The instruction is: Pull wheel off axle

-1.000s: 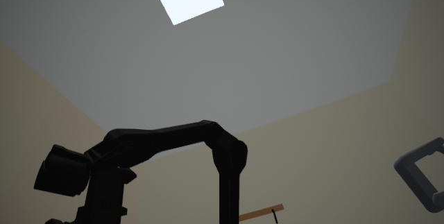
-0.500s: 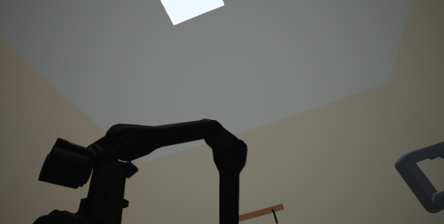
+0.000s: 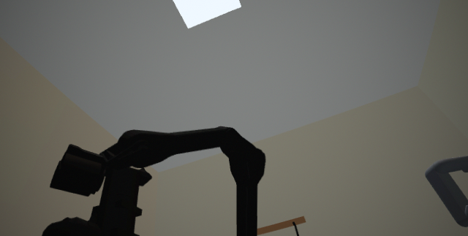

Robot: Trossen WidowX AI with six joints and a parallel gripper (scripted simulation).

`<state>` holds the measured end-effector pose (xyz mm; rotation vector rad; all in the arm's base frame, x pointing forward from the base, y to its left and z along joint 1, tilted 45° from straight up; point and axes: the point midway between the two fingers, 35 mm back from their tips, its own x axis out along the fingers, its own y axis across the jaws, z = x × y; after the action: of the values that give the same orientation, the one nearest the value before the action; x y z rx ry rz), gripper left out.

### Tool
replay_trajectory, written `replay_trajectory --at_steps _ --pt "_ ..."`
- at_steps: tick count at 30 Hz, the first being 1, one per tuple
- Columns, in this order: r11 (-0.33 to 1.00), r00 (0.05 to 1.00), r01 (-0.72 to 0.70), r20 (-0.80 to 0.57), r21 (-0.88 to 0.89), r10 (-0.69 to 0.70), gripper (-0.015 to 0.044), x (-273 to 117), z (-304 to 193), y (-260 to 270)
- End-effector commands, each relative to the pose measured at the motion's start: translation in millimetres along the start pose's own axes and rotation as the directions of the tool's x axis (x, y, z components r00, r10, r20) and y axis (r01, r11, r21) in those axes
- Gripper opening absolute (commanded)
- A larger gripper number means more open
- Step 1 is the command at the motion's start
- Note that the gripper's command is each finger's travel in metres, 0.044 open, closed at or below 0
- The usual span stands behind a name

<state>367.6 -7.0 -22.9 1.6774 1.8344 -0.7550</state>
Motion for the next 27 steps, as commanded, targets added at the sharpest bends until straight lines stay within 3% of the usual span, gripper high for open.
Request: replay_trajectory --at_steps 1,20,27 --pt "1.0 1.0 -0.004 0.004 -0.005 0.004 0.0 -4 1 1" --pt "1.0 1.0 -0.005 0.004 -0.004 0.005 0.0 -10 1 0" --pt "1.0 1.0 -0.006 0.005 -0.003 0.006 0.0 -31 1 0"
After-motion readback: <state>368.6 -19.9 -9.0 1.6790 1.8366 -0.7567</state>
